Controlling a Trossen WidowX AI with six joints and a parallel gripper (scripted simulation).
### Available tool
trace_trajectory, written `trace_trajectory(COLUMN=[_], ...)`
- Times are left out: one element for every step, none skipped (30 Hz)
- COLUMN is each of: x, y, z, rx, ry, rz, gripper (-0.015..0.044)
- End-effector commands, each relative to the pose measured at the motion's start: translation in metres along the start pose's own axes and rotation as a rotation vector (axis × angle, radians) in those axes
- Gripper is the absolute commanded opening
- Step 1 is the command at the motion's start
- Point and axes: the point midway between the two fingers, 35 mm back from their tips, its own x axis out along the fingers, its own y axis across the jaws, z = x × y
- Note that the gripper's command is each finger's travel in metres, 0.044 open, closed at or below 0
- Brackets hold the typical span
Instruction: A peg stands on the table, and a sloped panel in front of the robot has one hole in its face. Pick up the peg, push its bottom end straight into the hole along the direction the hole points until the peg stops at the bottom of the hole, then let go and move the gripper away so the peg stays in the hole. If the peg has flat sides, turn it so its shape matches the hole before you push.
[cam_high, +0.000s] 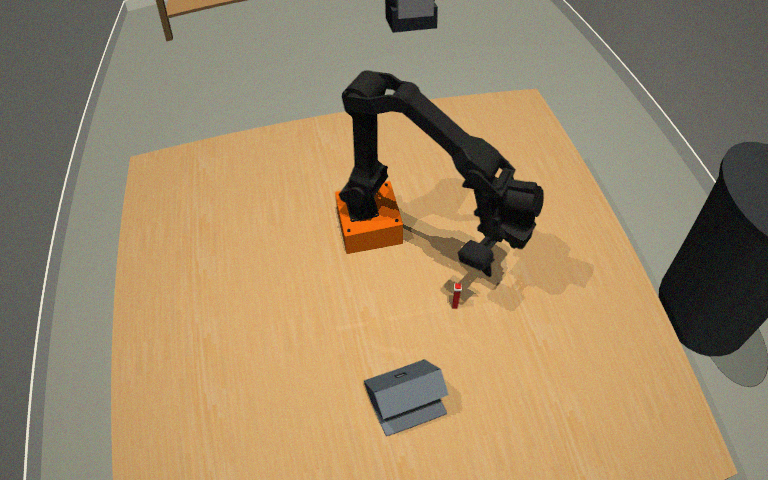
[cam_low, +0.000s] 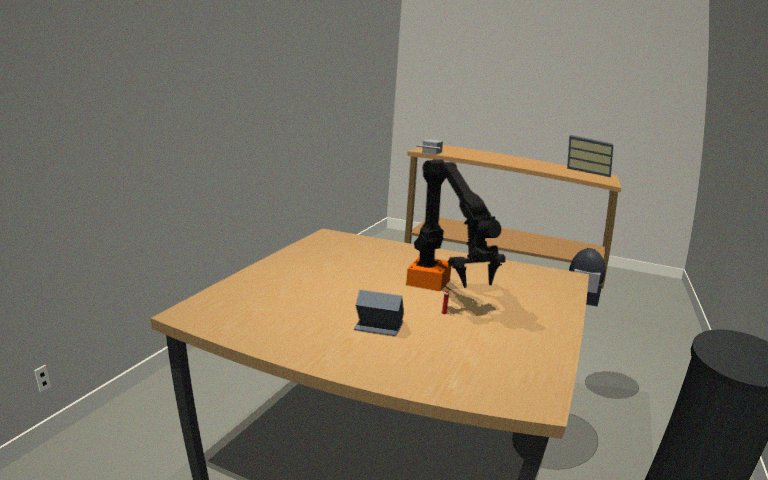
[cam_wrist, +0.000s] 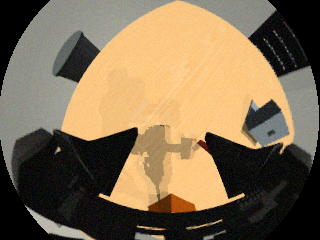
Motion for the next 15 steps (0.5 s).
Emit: trace_trajectory(x=[0.002,0.002,0.002,0.002,0.002,0.001,0.001,0.001,0.0,0.0,0.0,-0.001,-0.001,-0.002,-0.002], y=[-0.015,-0.019,-0.022,-0.026,-0.029,-0.033,-0.037,-0.04,-0.044,-0.047,-0.05,-0.054,-0.057,-0.06,-0.064], z=[-0.004,-0.005,-0.006,-0.007,-0.008,-0.009,-0.01,-0.011,-0.012,-0.014,-0.015,-0.016,-0.017,-0.019,-0.02], rx=[0.139,0.173,0.207,0.241,0.275,0.309,0.343,0.378,0.412,0.446,0.48,0.515,0.549,0.583,0.618], ry=[0.05,0.06,0.069,0.079,0.088,0.098,0.107,0.116,0.125,0.134,0.143,0.152,0.161,0.17,0.178], rz=[-0.018,-0.024,-0.029,-0.035,-0.041,-0.047,-0.053,-0.059,-0.066,-0.072,-0.079,-0.086,-0.093,-0.1,-0.107], gripper=[0.044,0.044,0.044,0.044,0.044,0.044,0.044,0.044,0.044,0.044,0.044,0.044,0.044,0.044,0.044])
